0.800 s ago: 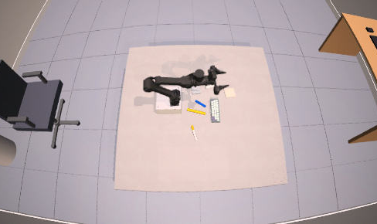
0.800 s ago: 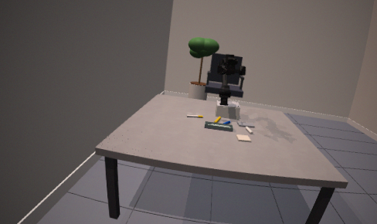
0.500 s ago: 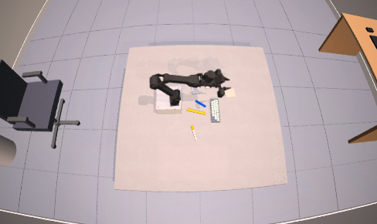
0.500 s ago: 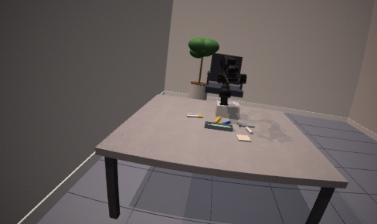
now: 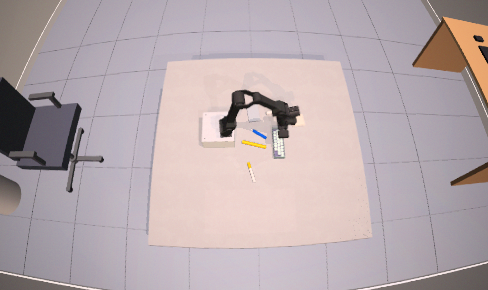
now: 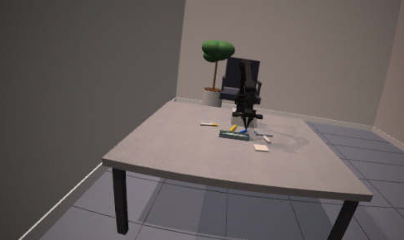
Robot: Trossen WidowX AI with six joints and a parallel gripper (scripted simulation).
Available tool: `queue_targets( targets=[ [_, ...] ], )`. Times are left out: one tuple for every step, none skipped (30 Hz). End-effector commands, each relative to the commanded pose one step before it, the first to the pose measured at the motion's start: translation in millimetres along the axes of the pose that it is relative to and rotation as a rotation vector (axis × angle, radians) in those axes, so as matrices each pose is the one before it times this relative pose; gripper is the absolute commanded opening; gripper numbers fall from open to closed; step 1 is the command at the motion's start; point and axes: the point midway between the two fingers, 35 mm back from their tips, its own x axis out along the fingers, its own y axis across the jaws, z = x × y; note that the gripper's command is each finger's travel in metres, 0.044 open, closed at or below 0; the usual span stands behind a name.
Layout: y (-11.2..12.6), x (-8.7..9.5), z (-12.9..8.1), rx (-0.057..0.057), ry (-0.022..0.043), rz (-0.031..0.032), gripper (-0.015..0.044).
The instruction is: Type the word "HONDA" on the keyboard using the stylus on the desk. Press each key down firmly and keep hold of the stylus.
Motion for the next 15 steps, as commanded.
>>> queue_targets(
  targets=[
    [-1.13, 26.53, -27.45, -0.0062, 0.19816, -0.03975, 0.0000],
    [0.00, 0.00, 0.00, 0.0000, 0.00000, 0.00000, 0.0000],
    [0.00, 0.00, 0.00, 0.0000, 0.00000, 0.00000, 0.0000],
    [0.00, 0.00, 0.00, 0.0000, 0.00000, 0.00000, 0.0000],
    [0.00, 0.00, 0.00, 0.0000, 0.00000, 0.00000, 0.0000],
    [0.00, 0.00, 0.00, 0.0000, 0.00000, 0.00000, 0.0000],
    [0.00, 0.00, 0.00, 0.0000, 0.00000, 0.00000, 0.0000],
    [0.00, 0.00, 0.00, 0.0000, 0.00000, 0.00000, 0.0000],
    [0.00, 0.00, 0.00, 0.0000, 0.00000, 0.00000, 0.0000],
    [0.00, 0.00, 0.00, 0.0000, 0.00000, 0.00000, 0.0000],
    [0.00, 0.00, 0.00, 0.0000, 0.00000, 0.00000, 0.0000],
    [0.00, 0.00, 0.00, 0.0000, 0.00000, 0.00000, 0.0000],
    [-2.62, 0.00, 0.25, 0.0000, -0.00003, -0.00016, 0.0000],
    [-7.87, -0.01, 0.63, 0.0000, -0.00009, -0.00052, 0.0000],
    [-13.15, -0.01, 0.61, 0.0000, -0.00010, -0.00097, 0.0000]
  ],
)
